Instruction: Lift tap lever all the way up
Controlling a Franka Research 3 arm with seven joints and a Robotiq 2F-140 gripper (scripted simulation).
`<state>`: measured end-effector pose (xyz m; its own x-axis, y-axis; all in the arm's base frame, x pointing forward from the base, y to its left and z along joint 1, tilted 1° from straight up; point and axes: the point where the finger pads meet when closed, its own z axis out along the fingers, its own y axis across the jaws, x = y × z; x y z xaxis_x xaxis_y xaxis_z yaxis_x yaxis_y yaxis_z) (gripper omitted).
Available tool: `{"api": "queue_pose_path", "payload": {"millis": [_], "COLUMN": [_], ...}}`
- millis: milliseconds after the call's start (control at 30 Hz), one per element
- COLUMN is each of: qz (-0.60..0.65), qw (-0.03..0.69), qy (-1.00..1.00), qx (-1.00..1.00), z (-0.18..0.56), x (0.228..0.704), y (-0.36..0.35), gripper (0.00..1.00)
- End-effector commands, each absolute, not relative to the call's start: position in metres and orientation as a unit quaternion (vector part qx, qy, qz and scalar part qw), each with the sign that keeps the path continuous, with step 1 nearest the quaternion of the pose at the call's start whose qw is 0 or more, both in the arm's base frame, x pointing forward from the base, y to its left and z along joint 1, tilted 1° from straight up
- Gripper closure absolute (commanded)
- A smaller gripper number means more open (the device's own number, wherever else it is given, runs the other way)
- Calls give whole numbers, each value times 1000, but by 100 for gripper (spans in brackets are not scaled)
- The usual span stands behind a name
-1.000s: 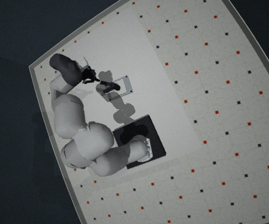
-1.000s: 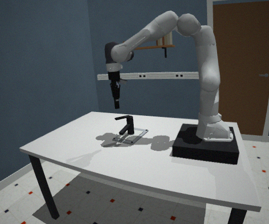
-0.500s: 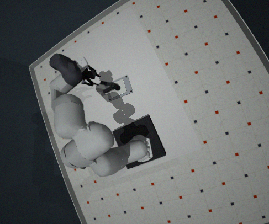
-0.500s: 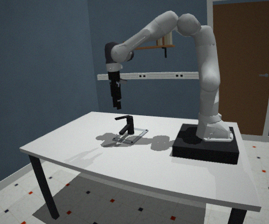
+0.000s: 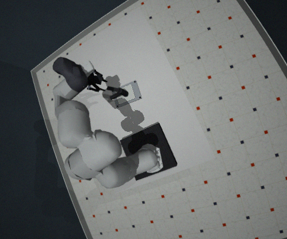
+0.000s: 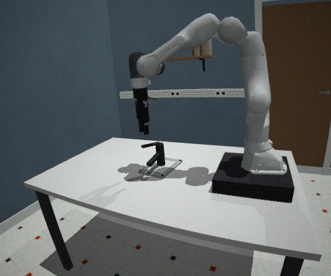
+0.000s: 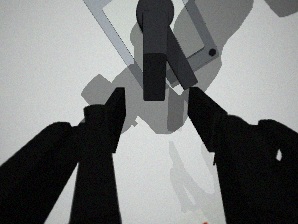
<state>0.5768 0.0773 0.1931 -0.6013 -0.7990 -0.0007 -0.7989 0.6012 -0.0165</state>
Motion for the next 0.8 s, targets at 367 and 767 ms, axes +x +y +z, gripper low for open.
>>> {"api": "queue_pose_path", "payload": {"millis": [367, 767], "qz": [-6, -6], "qw": [5, 4], "qy": [897, 897], "qx": [-442, -442], "z": [191, 185], "x": [577, 577], "y": [78, 78], "gripper": [54, 54]}}
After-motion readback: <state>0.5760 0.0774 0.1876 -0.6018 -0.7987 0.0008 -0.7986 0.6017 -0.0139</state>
